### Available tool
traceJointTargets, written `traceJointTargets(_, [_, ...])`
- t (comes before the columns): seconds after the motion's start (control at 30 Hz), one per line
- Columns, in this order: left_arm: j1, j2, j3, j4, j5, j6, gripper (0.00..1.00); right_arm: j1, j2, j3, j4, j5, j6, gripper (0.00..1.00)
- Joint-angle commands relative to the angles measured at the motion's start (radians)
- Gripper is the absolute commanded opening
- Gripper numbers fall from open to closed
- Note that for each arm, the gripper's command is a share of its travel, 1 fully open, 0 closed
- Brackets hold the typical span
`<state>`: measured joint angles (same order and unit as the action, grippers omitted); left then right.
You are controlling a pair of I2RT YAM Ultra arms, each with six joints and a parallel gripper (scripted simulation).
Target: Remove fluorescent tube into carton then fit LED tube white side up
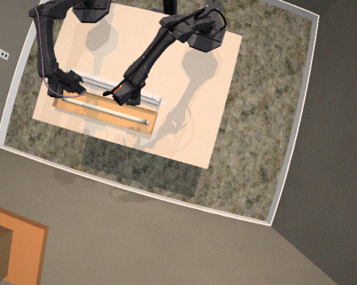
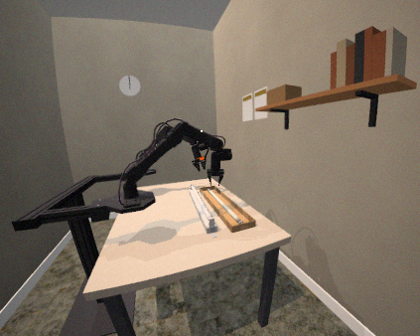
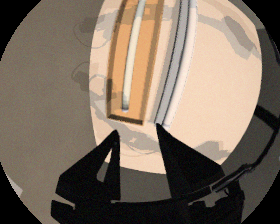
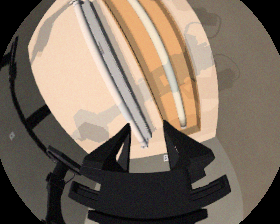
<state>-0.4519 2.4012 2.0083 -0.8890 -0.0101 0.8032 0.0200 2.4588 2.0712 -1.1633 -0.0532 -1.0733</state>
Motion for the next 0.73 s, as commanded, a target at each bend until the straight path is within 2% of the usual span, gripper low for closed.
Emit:
traceJointTargets(0.0, [0.03, -0.088, -0.057, 0.085, -0.008, -0.066, 0.49, -0.01, -0.103, -0.056, 0.104, 0.01, 0.084, 0.49])
traceJointTargets(0.13, [0.068, -0.198, -0.122, 0.157, -0.008, -0.132, 0.49, -0.013, -0.217, -0.121, 0.192, 0.008, 0.17, 0.49])
traceJointTargets(0.23, [0.047, -0.189, -0.148, 0.173, 0.014, -0.142, 0.49, 0.01, -0.219, -0.155, 0.222, 0.016, 0.183, 0.49])
traceJointTargets(0.33, [0.1, -0.279, -0.192, 0.217, -0.012, -0.187, 0.49, 0.008, -0.313, -0.197, 0.28, 0.014, 0.24, 0.49])
traceJointTargets(0.5, [0.153, -0.434, -0.3, 0.314, 0.018, -0.292, 0.49, -0.015, -0.467, -0.289, 0.388, 0.009, 0.372, 0.49])
traceJointTargets(0.7, [0.153, -0.442, -0.322, 0.349, 0.013, -0.301, 0.49, -0.008, -0.471, -0.311, 0.431, 0.029, 0.385, 0.49])
